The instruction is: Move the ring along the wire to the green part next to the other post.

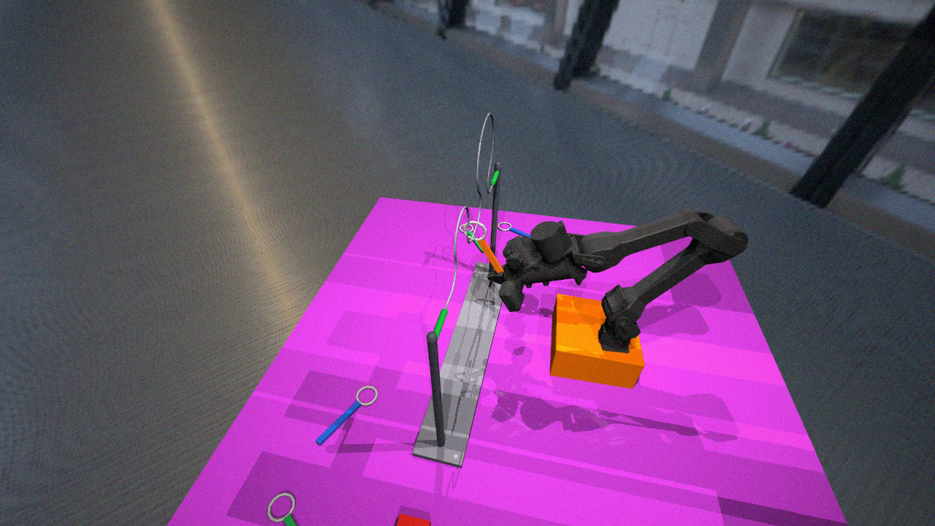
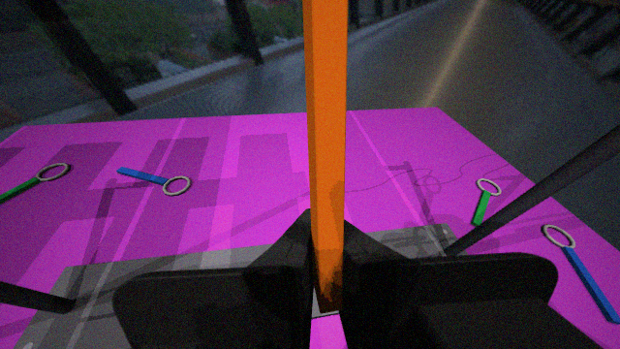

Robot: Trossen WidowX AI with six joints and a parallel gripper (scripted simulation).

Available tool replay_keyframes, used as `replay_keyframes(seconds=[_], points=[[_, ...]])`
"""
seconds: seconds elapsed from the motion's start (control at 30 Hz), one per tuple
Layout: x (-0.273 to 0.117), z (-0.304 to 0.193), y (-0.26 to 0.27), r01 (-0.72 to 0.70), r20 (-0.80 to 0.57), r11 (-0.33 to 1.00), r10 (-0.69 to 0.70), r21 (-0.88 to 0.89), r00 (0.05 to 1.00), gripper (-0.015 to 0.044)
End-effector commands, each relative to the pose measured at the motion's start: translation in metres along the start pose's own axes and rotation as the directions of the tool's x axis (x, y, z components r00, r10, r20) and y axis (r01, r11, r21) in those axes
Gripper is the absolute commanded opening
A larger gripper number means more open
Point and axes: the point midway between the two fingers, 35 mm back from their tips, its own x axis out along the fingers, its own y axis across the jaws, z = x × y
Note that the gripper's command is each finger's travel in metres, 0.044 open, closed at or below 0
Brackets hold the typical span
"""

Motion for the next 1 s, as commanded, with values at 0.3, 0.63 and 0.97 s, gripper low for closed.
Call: replay_keyframes(seconds=[0.3, 0.63, 0.97], points=[[-0.001, 0.0, 0.017, -0.017, -0.008, 0.999, 0.017, 0.038, 1.0, -0.015], [-0.004, 0.0, 0.035, -0.05, -0.012, 0.994, 0.052, 0.097, 0.999, -0.015], [-0.009, 0.004, 0.061, -0.118, -0.014, 0.969, 0.124, 0.219, 0.992, -0.015]])
